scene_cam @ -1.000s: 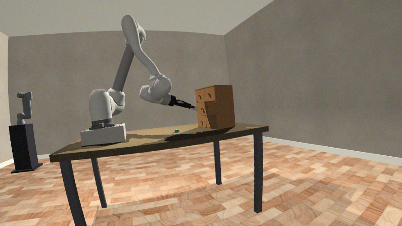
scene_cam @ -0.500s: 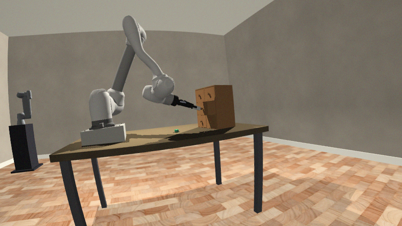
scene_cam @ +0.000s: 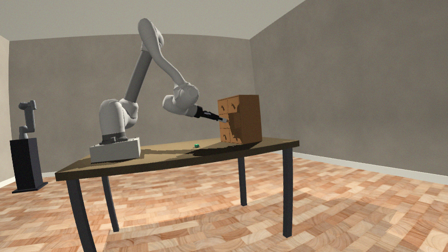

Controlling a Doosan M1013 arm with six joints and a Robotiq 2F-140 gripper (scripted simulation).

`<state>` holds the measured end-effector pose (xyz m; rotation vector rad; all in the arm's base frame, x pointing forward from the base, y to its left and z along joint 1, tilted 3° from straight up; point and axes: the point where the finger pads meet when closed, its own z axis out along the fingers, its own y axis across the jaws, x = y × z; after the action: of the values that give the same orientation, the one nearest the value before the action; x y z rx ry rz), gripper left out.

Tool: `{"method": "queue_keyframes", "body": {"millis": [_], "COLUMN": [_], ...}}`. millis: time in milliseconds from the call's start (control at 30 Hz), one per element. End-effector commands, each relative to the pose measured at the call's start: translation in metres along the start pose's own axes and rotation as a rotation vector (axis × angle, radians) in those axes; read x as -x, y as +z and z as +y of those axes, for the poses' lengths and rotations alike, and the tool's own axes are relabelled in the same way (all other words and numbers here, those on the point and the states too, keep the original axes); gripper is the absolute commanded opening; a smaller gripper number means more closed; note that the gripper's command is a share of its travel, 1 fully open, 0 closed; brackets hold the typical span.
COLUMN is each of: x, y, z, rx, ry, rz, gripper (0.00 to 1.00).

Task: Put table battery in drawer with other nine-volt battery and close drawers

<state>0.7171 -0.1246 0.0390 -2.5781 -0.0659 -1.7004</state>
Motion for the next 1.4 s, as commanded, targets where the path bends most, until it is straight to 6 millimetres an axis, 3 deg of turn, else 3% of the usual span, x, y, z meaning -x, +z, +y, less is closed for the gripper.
{"method": "queue_keyframes", "body": {"millis": [0,633,1367], "x": [-0.002,-0.011,-0.016], "y": [0.006,0.031,0.043], "z": [0.0,0.0,0.0], "rx": [0.0,0.0,0.0], "ry": [0.0,0.0,0.0], "rz": [0.0,0.0,0.0], "gripper": [0.0,0.0,0.0]}}
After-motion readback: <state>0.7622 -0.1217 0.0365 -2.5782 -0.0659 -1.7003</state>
